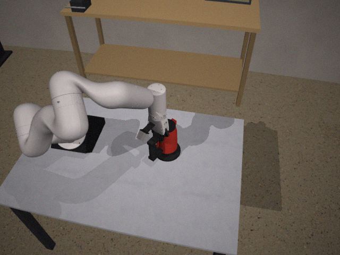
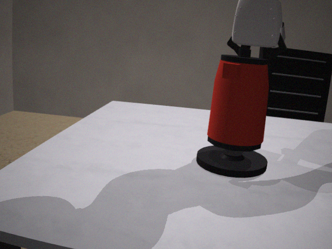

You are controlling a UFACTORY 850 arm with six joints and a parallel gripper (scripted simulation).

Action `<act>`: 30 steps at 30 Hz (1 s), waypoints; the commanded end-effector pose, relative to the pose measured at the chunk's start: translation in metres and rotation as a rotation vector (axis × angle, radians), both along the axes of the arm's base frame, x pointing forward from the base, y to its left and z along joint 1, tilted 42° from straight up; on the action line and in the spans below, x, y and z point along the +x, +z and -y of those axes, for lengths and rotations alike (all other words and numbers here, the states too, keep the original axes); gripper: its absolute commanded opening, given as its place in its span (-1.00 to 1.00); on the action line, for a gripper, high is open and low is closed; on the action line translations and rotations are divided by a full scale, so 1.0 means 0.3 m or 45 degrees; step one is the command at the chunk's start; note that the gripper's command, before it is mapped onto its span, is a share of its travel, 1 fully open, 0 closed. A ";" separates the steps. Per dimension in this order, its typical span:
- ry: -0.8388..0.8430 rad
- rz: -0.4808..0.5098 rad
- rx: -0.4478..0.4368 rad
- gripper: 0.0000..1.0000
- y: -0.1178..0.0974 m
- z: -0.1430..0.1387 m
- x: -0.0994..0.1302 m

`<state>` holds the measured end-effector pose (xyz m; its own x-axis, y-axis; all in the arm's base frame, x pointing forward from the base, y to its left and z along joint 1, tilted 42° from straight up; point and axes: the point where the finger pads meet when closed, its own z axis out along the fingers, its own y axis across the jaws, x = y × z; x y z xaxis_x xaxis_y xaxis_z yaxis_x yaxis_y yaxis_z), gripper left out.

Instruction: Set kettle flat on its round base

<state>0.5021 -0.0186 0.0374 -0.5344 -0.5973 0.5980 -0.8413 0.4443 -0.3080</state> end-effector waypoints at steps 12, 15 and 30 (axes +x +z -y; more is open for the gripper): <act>0.001 0.002 0.001 -1.00 -0.010 -0.015 0.007; 0.001 0.002 0.001 -1.00 -0.011 -0.015 0.007; 0.001 0.002 0.001 -1.00 -0.011 -0.015 0.007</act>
<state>0.5036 -0.0147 0.0337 -0.5344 -0.5972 0.5981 -0.8412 0.4443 -0.3081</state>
